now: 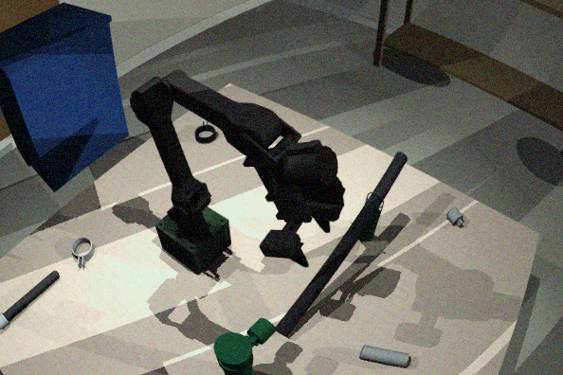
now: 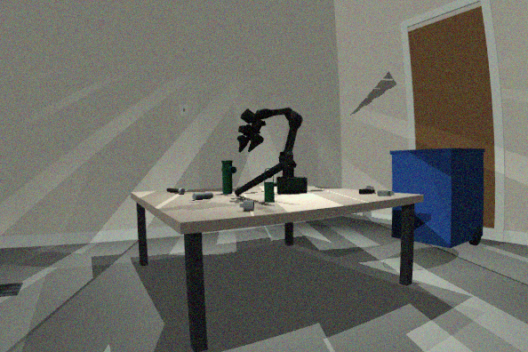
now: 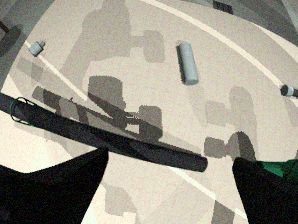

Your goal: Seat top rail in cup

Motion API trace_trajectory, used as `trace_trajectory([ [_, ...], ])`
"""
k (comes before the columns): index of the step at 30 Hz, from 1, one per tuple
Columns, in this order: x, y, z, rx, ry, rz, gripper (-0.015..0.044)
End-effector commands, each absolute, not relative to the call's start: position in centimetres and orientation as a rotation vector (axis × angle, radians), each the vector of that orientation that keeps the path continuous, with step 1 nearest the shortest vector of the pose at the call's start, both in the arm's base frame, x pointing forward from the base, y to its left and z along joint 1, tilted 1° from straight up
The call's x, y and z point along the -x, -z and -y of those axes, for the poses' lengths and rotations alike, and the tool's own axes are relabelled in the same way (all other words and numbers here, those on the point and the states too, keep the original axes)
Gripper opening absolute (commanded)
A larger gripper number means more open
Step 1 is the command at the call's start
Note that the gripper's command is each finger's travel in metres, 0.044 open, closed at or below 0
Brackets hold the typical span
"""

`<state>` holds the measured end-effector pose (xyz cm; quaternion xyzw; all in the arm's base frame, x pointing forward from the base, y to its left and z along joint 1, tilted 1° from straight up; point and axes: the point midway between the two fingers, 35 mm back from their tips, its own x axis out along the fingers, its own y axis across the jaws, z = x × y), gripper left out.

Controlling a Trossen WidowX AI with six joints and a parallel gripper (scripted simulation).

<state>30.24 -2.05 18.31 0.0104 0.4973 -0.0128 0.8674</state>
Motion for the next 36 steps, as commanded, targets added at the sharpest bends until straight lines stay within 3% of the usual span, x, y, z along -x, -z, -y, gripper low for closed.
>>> trace_trajectory([
  [1,-30.2,-18.3,1.9,-0.027,0.033,-1.05,0.044],
  [7,-31.5,-15.7,1.2,0.304,-0.211,-1.176,0.044],
  [18,-33.3,-8.1,-0.9,1.056,-1.059,-1.272,0.044],
  [36,-33.4,-6.6,-1.0,1.066,-1.075,-1.27,0.044],
])
